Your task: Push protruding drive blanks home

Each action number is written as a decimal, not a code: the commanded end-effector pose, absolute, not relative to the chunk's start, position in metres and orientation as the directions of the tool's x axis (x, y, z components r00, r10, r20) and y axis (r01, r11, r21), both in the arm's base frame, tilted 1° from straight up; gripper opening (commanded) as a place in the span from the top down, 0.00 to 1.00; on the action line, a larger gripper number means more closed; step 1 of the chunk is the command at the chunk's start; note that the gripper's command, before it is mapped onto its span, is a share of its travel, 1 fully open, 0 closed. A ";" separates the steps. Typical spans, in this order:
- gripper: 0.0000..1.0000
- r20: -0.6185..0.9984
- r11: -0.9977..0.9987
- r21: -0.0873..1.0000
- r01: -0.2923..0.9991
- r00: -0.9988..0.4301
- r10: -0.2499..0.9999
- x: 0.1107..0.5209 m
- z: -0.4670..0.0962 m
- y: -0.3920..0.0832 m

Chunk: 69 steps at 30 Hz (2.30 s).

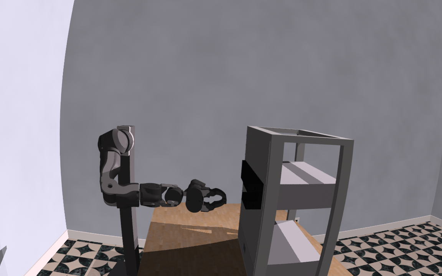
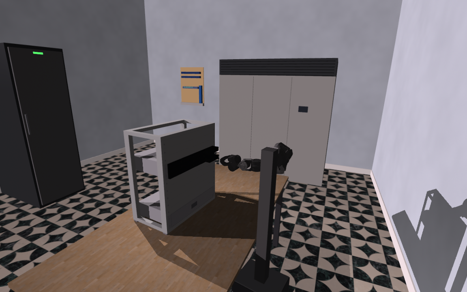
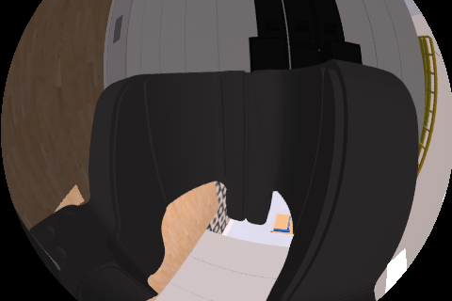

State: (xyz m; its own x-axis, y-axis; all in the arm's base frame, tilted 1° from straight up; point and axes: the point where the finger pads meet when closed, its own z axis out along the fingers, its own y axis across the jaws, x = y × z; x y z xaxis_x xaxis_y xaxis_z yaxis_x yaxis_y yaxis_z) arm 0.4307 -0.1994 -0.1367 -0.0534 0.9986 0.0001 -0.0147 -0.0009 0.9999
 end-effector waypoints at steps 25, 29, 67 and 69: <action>1.00 -0.004 0.003 1.000 -0.006 -0.067 0.998 0.481 -0.138 -0.193; 1.00 -0.004 0.003 1.000 -0.006 -0.067 0.998 0.481 -0.138 -0.193; 1.00 -0.004 0.004 1.000 -0.005 -0.066 0.998 0.492 -0.139 -0.191; 1.00 -0.004 0.004 1.000 -0.005 -0.066 0.998 0.492 -0.139 -0.191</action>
State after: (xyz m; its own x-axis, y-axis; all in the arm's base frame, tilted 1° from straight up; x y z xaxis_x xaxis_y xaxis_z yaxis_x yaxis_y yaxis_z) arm 0.4911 -0.1930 -0.1399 -0.0591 0.9982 -0.0034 -0.0025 0.0033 1.0000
